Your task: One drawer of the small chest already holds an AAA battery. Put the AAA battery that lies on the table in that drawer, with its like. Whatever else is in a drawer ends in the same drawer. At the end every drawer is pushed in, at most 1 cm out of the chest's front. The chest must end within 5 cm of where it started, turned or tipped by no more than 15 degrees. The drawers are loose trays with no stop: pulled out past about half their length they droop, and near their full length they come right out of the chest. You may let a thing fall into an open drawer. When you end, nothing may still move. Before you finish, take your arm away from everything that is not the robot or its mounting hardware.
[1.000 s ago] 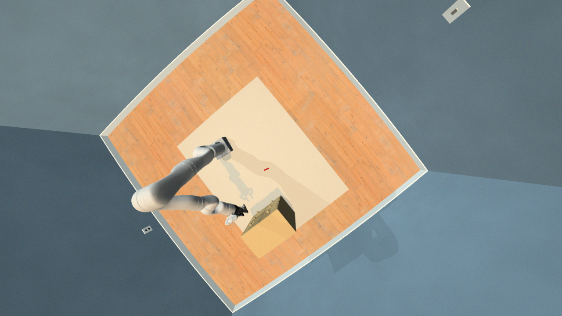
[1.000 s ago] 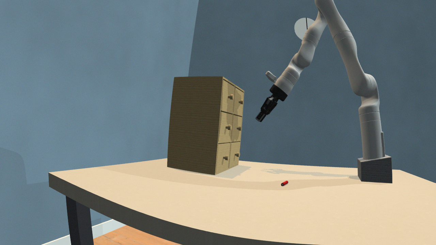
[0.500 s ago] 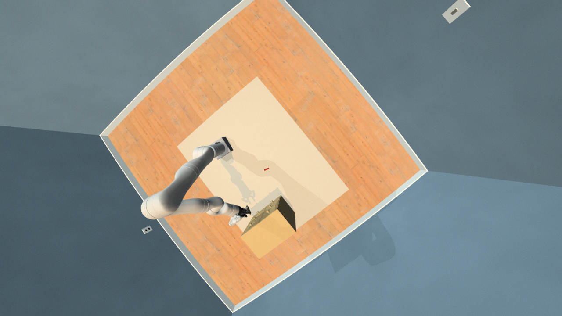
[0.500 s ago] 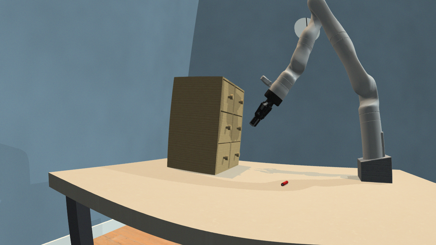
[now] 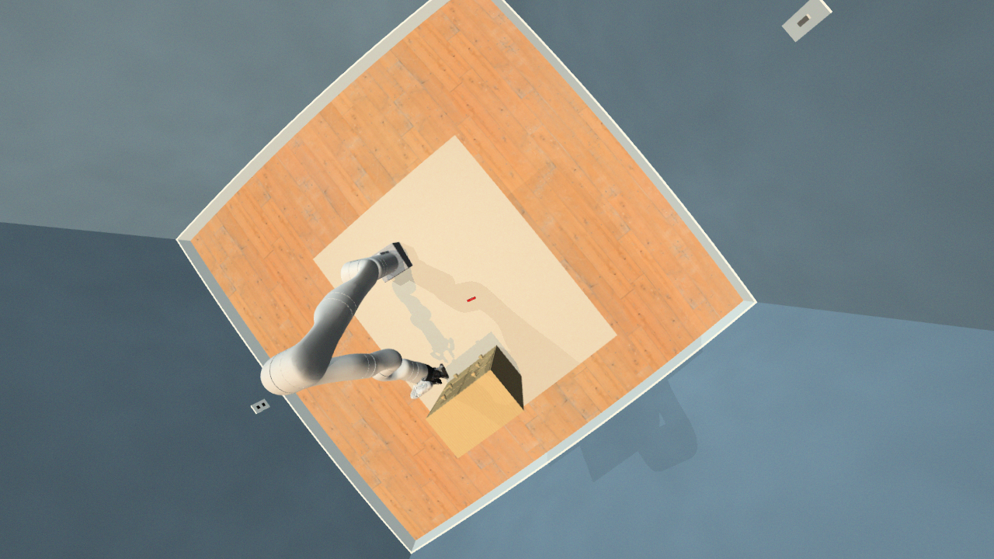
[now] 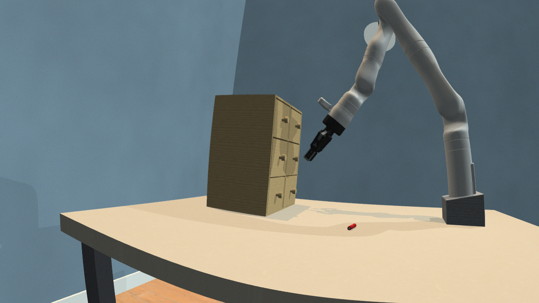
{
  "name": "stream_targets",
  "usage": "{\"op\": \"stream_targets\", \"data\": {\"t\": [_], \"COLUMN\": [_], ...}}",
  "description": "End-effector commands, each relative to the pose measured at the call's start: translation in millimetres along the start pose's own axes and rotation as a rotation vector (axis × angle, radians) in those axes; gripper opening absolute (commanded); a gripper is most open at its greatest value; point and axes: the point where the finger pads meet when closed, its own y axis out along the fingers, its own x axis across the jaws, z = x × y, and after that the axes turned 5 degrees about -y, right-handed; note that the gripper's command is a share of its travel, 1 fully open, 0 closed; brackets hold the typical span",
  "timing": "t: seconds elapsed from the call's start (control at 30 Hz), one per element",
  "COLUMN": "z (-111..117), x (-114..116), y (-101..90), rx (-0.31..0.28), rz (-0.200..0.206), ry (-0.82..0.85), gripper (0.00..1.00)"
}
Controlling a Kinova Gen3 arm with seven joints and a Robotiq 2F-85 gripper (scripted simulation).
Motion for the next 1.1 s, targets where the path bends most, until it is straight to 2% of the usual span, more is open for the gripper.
{"op": "stream_targets", "data": {"t": [0.0,1.07], "z": [2.5,0.9], "x": [-2.2,-2.4], "y": [2.8,2.7], "rx": [0.005,0.005], "rz": [0.002,0.002], "ry": [-0.003,-0.003], "gripper": [0.33,0.33]}}
